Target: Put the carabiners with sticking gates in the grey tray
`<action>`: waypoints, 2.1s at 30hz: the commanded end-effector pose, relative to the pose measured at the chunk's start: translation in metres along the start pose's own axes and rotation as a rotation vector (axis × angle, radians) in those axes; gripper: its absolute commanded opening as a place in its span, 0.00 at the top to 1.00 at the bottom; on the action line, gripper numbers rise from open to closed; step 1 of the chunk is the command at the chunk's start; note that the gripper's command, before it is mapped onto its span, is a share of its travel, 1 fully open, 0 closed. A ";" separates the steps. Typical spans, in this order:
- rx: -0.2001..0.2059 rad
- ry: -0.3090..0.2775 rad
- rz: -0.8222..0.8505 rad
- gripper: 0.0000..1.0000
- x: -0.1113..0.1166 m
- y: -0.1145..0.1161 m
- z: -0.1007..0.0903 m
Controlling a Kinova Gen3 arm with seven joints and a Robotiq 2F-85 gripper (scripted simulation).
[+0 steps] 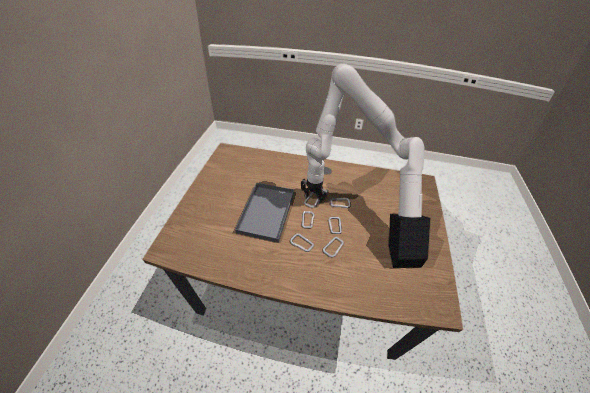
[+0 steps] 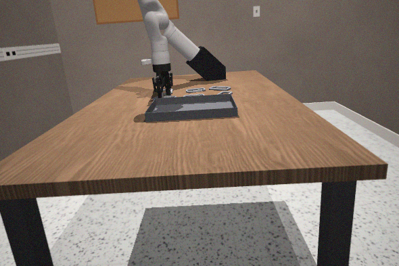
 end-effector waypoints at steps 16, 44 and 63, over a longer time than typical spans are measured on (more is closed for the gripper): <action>0.001 -0.001 0.000 0.25 0.000 0.000 -0.001; 0.001 -0.001 0.000 0.29 0.000 0.000 -0.001; 0.001 -0.001 -0.001 0.33 0.000 0.000 -0.001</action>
Point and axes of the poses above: the point where the finger pads meet when closed, its own z axis out along the fingers, its own y axis across the jaws, x = y × z, the point moved 9 cm from there along -z, back along the fingers, and after that the axes turned 1 degree about -z, right-handed, at the moved point
